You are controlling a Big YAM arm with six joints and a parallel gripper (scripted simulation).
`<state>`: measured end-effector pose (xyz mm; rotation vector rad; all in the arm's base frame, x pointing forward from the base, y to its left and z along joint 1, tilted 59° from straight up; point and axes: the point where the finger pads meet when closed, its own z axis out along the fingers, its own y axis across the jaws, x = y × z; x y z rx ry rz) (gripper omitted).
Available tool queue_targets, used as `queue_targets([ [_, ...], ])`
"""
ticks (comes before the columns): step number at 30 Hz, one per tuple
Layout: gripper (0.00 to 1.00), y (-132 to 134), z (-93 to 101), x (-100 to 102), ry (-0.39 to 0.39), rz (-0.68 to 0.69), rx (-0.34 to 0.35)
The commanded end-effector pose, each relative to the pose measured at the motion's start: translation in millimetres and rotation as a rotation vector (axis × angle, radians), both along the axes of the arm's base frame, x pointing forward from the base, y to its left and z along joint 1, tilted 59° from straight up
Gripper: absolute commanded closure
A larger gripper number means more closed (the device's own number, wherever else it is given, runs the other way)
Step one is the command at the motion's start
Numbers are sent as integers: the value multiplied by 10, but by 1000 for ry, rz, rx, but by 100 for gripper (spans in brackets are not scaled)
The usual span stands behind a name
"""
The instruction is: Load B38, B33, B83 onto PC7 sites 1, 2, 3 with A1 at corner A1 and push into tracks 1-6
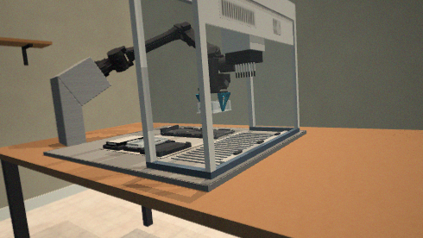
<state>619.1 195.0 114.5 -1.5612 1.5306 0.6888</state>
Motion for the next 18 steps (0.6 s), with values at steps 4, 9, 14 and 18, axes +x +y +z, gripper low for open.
queue_targets([
  [4,100,-79,109,52,-19,-14,4],
  [9,100,-80,107,50,-19,-14,3],
  [14,100,-80,106,49,-19,-14,3],
  [18,100,78,10,-22,-2,2,3],
])
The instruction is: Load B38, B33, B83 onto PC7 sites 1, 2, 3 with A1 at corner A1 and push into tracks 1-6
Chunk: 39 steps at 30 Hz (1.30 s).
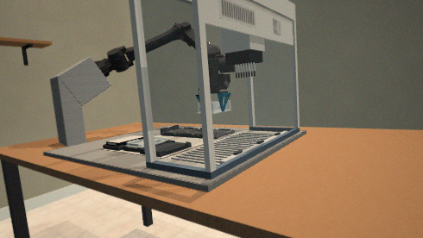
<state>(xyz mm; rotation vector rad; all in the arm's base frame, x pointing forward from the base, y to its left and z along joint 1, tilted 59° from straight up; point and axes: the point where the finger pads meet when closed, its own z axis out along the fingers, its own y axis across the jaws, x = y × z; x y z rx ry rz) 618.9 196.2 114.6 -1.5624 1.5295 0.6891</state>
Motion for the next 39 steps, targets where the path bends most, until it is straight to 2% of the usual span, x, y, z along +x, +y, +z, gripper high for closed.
queue_targets([
  [1,100,89,-86,-18,11,1,1],
  [10,100,290,-216,10,12,1,1],
  [12,100,290,-216,10,12,1,1],
  [13,100,101,-133,101,-4,-33,3],
  [16,100,390,-190,98,-7,1,4],
  [27,100,653,-298,173,-13,1,6],
  [29,100,653,-298,173,-13,1,6],
  [30,100,381,-138,304,-39,-45,10],
  [31,100,433,-282,294,-20,-41,7],
  [32,100,477,-297,282,-18,-35,6],
  [34,100,551,-268,195,-16,-15,5],
  [39,100,551,-266,198,-16,-15,5],
])
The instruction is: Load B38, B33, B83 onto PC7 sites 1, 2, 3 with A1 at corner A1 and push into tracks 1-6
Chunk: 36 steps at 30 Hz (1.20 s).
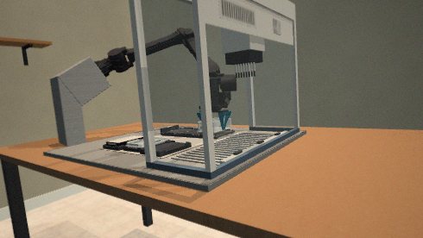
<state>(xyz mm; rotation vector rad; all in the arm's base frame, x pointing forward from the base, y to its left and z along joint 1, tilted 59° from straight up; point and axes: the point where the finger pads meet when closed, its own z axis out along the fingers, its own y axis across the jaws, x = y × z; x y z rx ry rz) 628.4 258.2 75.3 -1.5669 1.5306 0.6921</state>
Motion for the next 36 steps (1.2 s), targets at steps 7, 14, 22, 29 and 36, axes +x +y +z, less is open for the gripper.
queue_targets([
  [7,100,-68,128,106,-19,-19,8],
  [14,100,63,128,120,-24,-7,11],
  [22,100,69,81,121,-19,-8,10],
  [29,100,76,81,123,-20,-9,10],
  [36,100,107,82,114,-20,-6,10],
])
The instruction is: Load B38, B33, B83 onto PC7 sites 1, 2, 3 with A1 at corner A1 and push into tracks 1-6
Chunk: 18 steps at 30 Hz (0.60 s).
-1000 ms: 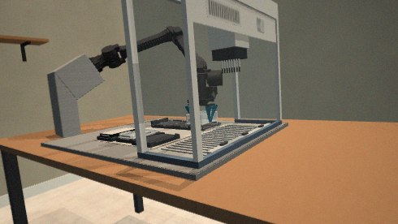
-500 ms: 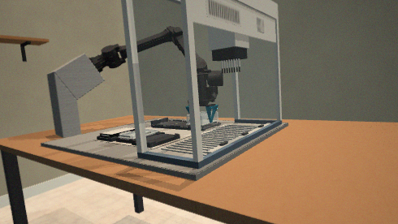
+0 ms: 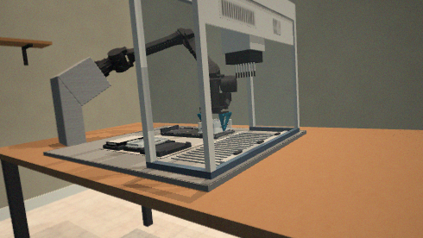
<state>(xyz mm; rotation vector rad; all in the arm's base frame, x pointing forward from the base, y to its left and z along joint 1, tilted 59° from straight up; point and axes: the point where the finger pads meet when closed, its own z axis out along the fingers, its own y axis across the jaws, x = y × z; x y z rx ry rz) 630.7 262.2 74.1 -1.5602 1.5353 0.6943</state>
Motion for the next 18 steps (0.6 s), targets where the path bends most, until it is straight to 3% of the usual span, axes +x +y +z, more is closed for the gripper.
queue_targets([
  [1,100,60,92,96,-25,-2,8],
  [18,100,82,60,99,-22,-2,7],
])
